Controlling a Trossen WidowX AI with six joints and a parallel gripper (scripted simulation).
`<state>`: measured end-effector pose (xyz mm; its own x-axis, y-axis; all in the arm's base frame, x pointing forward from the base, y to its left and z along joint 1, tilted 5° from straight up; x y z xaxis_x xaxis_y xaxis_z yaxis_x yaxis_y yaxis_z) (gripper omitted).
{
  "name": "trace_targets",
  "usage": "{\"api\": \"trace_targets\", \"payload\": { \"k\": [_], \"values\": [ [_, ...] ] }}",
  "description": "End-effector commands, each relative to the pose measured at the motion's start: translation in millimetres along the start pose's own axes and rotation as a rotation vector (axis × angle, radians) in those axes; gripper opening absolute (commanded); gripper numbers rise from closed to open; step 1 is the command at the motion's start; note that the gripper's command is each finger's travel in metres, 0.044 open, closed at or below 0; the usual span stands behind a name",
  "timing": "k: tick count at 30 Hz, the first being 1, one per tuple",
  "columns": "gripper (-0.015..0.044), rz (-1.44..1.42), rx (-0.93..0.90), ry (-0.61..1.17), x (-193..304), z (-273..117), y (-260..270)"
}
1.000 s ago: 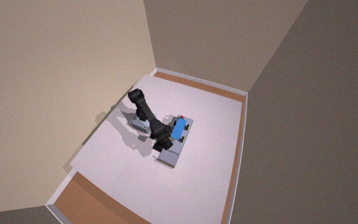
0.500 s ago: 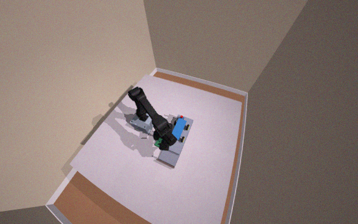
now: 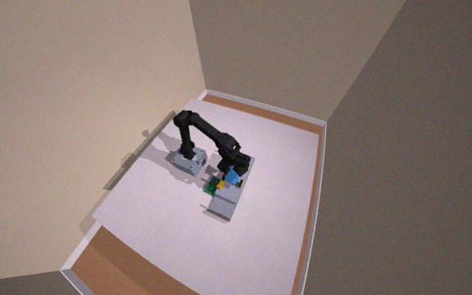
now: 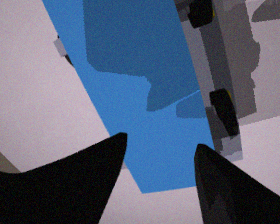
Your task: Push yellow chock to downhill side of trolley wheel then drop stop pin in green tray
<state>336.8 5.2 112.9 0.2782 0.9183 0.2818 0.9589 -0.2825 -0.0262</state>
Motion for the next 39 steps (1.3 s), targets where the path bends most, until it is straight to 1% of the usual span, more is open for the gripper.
{"api": "trace_targets", "payload": {
  "k": [1,5,7,14,31,39],
  "values": [
    [0.019,-0.207,0.038,0.043,34.9,1.5,-12.8],
    [0.019,-0.416,0.075,0.088,68.8,3.0,-29.2],
    [0.019,-0.452,0.081,0.096,74.4,3.1,-32.4],
    [0.019,-0.452,0.081,0.096,74.4,5.1,-32.4],
    [0.019,-0.452,0.081,0.097,76.5,31.0,-35.1],
    [0.019,-0.452,0.081,0.097,76.8,36.6,-35.7]
  ]
}}
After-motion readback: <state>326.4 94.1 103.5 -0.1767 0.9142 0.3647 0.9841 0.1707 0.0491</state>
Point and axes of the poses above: the point midway between the two fingers, 35 mm back from their tips, its own z axis out along the fingers, its own y axis across the jaws, x = y × z, the point moved 1 cm from there along -z, back along the fingers, and after that the axes turned 10 degrees about -z, right-handed, at the moved point
